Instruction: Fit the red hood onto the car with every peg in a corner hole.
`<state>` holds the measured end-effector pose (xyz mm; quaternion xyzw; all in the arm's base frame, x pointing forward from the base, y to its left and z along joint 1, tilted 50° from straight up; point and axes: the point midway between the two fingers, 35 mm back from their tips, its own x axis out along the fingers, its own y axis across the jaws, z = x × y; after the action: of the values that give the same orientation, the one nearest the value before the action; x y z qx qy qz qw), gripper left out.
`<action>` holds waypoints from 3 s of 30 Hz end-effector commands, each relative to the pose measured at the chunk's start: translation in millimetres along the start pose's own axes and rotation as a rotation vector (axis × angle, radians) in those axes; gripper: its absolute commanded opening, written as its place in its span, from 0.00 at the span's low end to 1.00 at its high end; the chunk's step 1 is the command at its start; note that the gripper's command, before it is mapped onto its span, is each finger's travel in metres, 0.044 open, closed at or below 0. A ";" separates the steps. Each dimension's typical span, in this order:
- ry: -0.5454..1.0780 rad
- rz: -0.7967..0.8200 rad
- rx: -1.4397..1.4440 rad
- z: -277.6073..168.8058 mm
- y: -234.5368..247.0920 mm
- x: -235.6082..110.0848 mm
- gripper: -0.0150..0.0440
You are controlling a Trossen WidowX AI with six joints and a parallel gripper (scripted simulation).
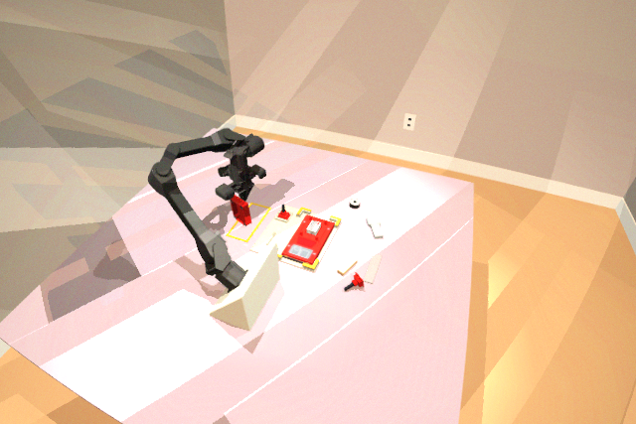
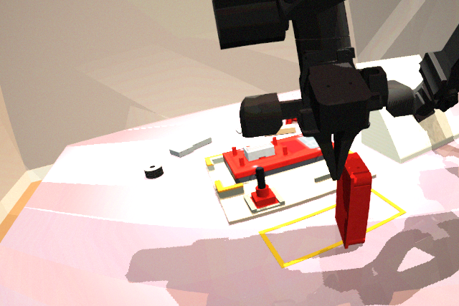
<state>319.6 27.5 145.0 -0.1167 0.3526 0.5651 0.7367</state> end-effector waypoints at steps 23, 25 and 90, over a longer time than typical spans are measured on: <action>-0.004 0.002 0.007 0.9 17.3 0.2 0.25; -0.004 0.002 0.007 0.9 18.6 0.2 0.25; -0.029 -0.062 0.537 1.3 46.6 -51.1 0.70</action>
<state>274.6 -2.6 192.5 0.0284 0.4459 0.4561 0.7696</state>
